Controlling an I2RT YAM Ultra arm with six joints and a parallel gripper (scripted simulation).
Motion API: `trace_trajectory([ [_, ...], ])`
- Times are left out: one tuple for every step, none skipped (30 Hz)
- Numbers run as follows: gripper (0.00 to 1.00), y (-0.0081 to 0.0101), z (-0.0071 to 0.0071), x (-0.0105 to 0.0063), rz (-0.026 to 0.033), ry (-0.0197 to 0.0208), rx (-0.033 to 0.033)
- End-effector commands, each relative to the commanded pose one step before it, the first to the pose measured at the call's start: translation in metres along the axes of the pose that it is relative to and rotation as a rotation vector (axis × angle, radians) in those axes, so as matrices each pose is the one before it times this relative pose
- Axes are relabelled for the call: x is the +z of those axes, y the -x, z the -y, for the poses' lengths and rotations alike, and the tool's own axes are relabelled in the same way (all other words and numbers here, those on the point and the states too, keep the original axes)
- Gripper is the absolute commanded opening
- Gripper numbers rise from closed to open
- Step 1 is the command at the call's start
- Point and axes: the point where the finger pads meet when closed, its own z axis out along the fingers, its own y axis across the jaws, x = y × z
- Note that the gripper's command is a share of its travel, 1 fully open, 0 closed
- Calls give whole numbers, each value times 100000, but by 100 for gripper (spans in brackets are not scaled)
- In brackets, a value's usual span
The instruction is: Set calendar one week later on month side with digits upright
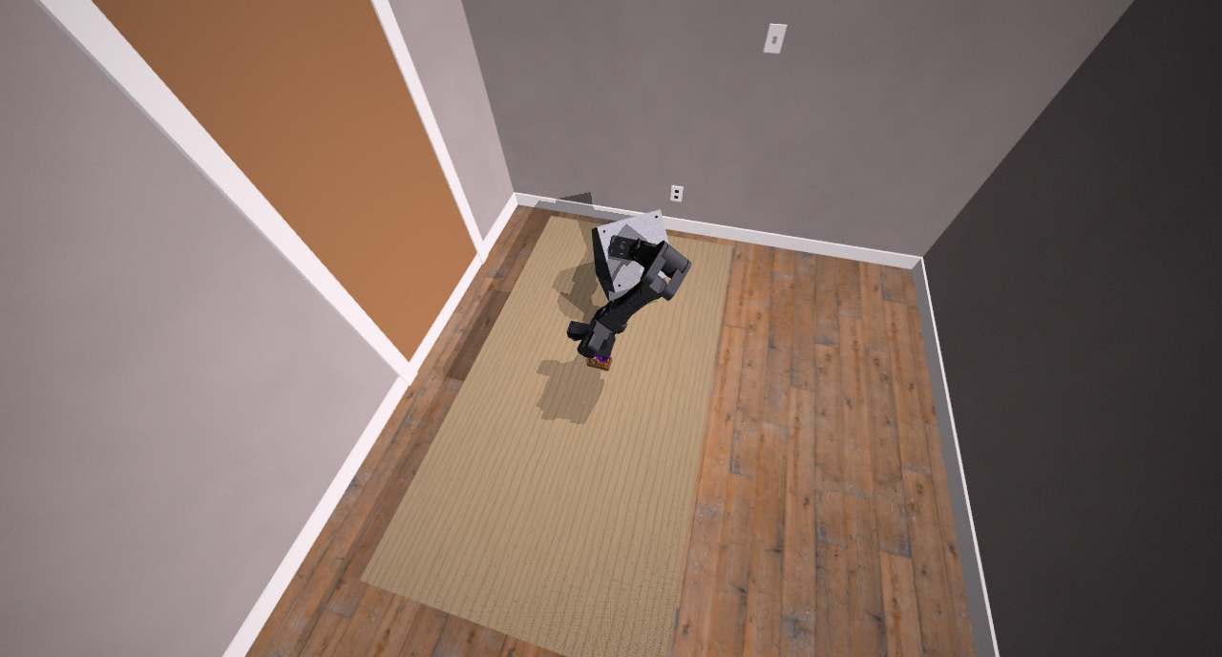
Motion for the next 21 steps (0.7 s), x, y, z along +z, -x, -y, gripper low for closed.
trace_trajectory([
  [27,329,-392,-67,1596,1271,132],
  [27,0,0,88,-1,0,1],
  [27,0,0,90,-1,0,1],
  [27,0,0,92,-1,0,1],
  [27,0,1,93,-1,0,1],
  [27,0,1,93,-1,0,1],
  [27,0,0,0,0,0,0],
  [27,0,0,0,0,0,0],
  [27,0,0,92,-1,0,1],
  [27,0,0,92,-1,0,1],
  [27,0,1,91,-1,0,1],
  [27,0,1,89,-1,0,1],
  [27,0,0,86,-1,0,1],
  [27,0,0,83,-1,0,1],
  [27,0,0,80,-1,0,1],
  [27,0,0,77,-1,0,1],
  [27,0,1,73,-1,0,1],
  [27,0,1,69,-1,0,1],
  [27,0,0,63,0,0,1],
  [27,0,0,58,0,0,1],
  [27,0,0,53,0,0,1],
])
